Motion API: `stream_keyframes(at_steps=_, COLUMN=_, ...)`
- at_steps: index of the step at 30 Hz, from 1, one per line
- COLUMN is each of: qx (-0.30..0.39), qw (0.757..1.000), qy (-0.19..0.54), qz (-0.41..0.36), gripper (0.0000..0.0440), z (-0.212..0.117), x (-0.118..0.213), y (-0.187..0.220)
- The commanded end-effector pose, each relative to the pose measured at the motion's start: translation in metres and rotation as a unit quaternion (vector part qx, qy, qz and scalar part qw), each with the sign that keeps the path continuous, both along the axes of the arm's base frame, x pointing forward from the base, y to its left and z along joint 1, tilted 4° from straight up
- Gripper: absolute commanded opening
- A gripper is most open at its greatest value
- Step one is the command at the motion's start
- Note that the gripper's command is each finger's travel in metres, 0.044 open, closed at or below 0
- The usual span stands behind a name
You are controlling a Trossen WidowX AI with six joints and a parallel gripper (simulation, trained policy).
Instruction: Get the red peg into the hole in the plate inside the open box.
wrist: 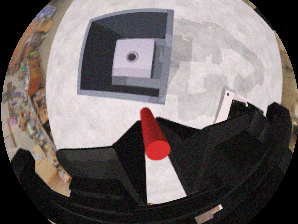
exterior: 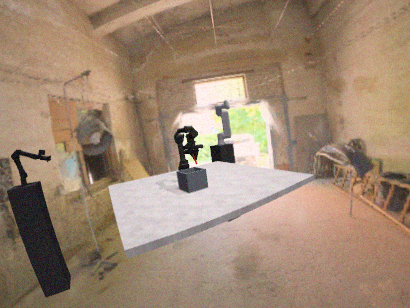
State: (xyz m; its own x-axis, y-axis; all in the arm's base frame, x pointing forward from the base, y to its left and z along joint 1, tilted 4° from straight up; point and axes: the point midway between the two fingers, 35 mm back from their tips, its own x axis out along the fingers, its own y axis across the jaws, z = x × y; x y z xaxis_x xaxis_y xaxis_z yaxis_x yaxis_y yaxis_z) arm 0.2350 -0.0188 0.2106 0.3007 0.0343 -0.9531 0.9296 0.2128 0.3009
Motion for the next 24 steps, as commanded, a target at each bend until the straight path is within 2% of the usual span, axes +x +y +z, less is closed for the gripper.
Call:
stream_keyframes(at_steps=1, qx=-0.006, qw=1.0, qy=0.002, qz=-0.007, gripper=0.0, z=0.001, x=0.005, y=-0.012)
stream_keyframes(at_steps=15, qx=-0.007, qw=1.0, qy=0.02, qz=-0.022, gripper=0.0, z=-0.011, x=0.022, y=-0.046)
stream_keyframes(at_steps=24, qx=-0.006, qw=0.999, qy=0.035, qz=-0.025, gripper=0.0, z=-0.029, x=0.032, y=-0.066)
